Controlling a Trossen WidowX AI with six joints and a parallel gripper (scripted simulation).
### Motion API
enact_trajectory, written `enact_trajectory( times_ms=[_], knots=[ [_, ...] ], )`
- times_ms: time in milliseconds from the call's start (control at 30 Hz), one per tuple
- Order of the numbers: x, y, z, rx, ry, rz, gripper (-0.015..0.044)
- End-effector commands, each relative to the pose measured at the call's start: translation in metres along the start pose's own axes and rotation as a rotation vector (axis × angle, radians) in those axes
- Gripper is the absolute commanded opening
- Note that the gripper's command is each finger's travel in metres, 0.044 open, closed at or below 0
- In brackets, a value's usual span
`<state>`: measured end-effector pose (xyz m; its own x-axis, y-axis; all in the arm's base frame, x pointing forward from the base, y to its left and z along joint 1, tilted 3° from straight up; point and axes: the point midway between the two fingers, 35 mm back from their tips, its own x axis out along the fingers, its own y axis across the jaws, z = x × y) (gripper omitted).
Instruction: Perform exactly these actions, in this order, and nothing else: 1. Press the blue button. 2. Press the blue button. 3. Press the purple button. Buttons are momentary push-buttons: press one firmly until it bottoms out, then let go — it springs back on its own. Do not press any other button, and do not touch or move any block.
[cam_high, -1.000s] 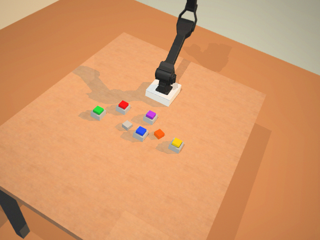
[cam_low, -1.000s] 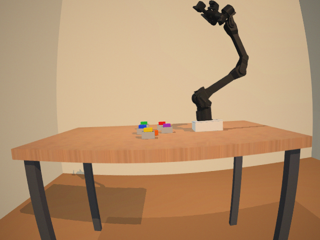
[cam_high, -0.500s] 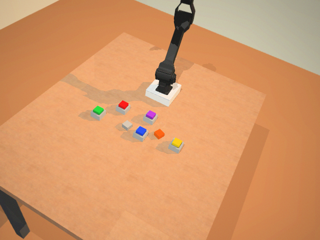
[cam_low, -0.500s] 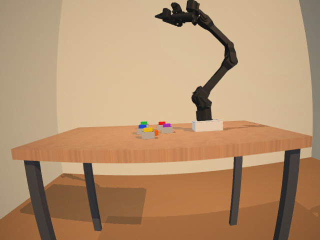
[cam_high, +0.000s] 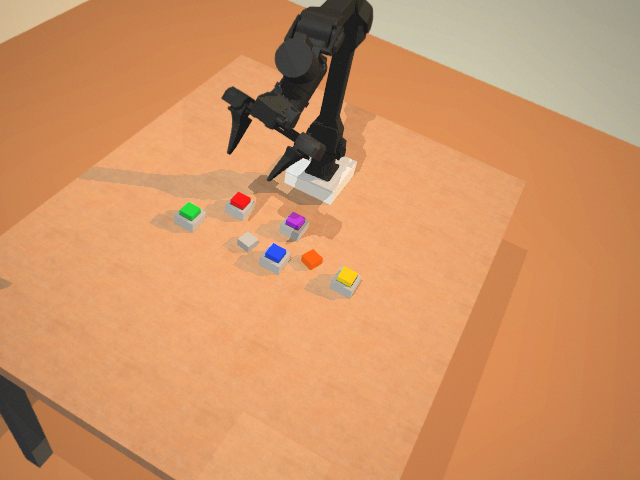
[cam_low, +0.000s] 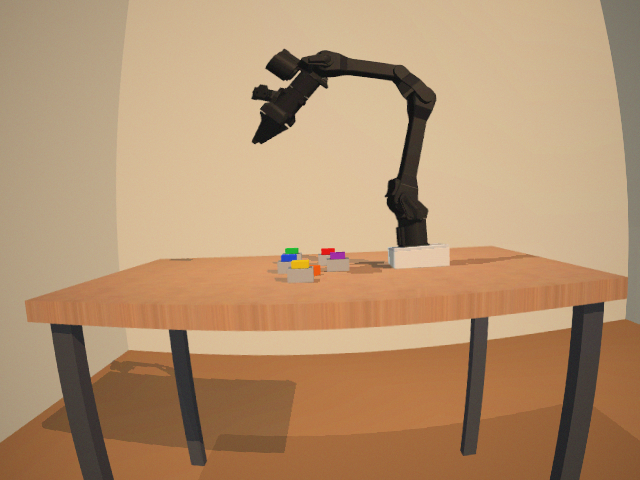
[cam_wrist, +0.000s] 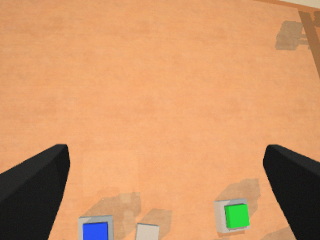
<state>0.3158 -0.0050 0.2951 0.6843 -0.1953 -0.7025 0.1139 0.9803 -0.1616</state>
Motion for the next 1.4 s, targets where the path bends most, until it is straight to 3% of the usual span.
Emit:
enact_trajectory(
  times_ms=[0,167,333,533,833,1367],
  knots=[
    [0.047,0.028,-0.053,-0.019,0.284,0.075,0.0400],
    [0.081,0.055,-0.130,-0.014,0.667,0.138,0.0400],
    [0.083,0.058,-0.139,-0.011,0.710,0.142,0.0400],
    [0.128,0.065,-0.177,-0.011,0.710,0.142,0.0242],
    [0.130,0.065,-0.179,-0.011,0.710,0.142,0.0020],
    [0.139,0.067,-0.186,-0.011,0.710,0.142,0.0020]
  ],
)
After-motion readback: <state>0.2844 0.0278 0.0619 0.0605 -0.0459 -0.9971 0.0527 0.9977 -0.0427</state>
